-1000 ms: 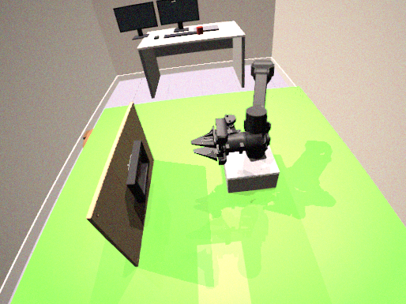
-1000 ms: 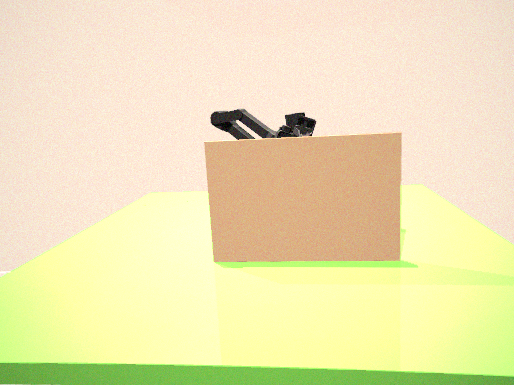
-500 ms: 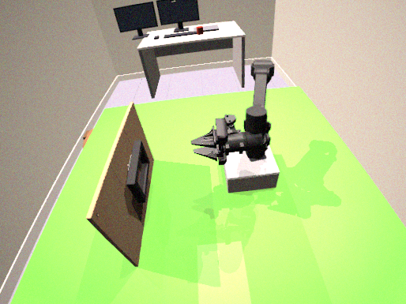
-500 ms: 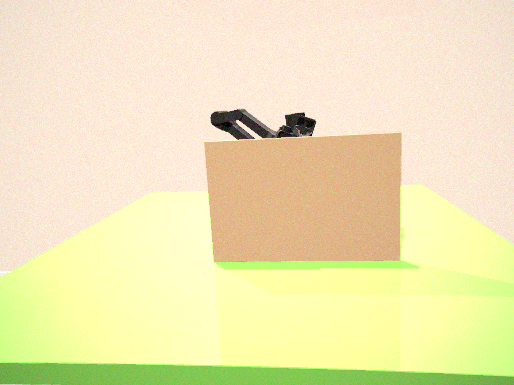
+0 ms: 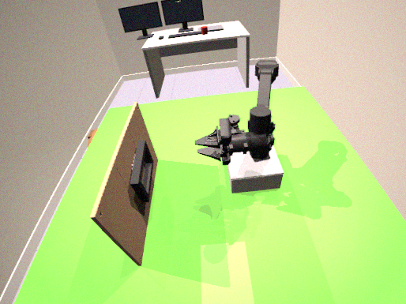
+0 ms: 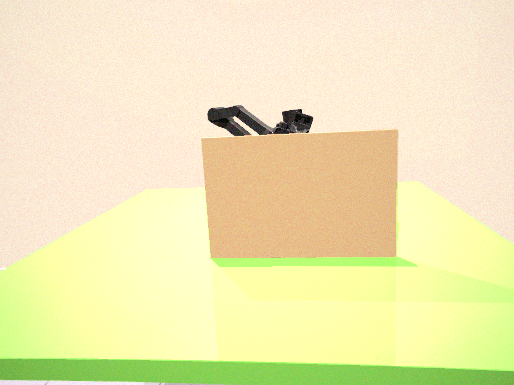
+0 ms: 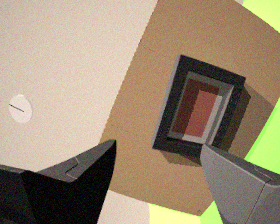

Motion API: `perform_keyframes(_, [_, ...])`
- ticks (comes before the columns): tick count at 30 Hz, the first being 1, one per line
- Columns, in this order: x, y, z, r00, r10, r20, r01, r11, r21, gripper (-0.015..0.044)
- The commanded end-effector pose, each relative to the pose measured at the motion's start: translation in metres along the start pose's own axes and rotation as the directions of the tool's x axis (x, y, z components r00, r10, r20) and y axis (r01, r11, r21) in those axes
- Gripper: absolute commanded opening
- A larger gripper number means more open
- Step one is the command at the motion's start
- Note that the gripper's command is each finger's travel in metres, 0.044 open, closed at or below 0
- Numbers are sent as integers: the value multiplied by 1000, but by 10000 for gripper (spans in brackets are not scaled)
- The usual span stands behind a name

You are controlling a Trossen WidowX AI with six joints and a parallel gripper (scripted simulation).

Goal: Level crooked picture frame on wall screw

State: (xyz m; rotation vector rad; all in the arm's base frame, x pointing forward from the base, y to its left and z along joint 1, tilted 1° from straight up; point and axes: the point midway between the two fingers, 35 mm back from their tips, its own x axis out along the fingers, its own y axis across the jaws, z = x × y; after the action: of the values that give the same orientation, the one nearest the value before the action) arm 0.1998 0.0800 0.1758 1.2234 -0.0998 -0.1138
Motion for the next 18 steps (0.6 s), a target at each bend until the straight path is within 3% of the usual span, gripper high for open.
perform_keyframes(1, [0, 0, 0, 1000, -1, 2, 1, 1000, -5, 260])
perform_keyframes(18, [3, 0, -2, 1000, 0, 0, 0, 1000, 8, 260])
